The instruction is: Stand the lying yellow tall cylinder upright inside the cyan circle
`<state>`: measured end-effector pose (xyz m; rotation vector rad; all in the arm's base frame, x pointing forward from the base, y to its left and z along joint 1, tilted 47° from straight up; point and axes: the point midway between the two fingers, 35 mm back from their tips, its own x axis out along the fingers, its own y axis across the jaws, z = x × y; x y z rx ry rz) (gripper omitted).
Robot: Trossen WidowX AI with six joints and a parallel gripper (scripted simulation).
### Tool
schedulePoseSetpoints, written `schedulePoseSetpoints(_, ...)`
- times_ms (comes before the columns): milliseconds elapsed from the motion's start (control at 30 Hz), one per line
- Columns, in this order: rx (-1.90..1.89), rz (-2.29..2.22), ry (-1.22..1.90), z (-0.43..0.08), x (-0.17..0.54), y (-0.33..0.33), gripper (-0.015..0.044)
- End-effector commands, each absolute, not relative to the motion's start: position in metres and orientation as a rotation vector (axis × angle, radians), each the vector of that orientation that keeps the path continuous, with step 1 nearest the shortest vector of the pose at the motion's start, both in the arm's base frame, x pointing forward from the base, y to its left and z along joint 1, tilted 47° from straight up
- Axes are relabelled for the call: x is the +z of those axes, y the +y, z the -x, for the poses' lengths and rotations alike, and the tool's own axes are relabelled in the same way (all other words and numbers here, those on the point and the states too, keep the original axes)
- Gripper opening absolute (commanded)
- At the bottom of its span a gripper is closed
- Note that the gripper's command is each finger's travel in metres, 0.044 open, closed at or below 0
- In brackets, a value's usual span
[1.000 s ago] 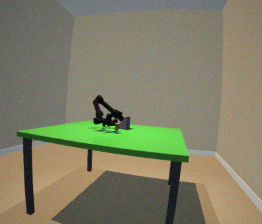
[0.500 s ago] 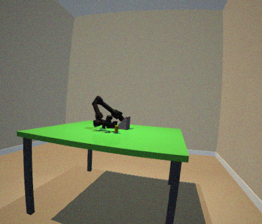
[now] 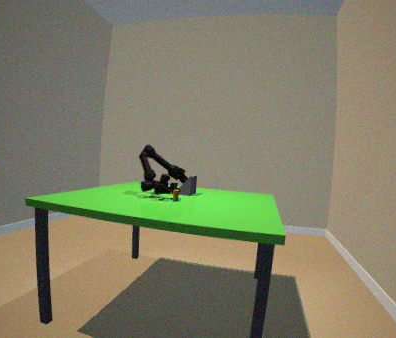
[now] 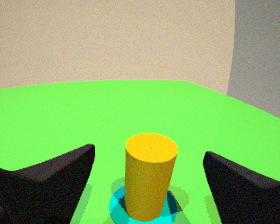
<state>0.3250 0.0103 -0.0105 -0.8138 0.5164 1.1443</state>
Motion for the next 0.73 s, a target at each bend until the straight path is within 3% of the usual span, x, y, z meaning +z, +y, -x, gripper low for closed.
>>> schedulePoseSetpoints(0,1.145,0.816,0.512,-0.325,-0.009,0.011,0.0400)
schedulePoseSetpoints(533,1.147,0.812,0.506,-0.318,0.049,0.075,0.0400)
schedulePoseSetpoints(700,1.154,0.785,0.754,-0.320,0.033,0.087,0.0400)
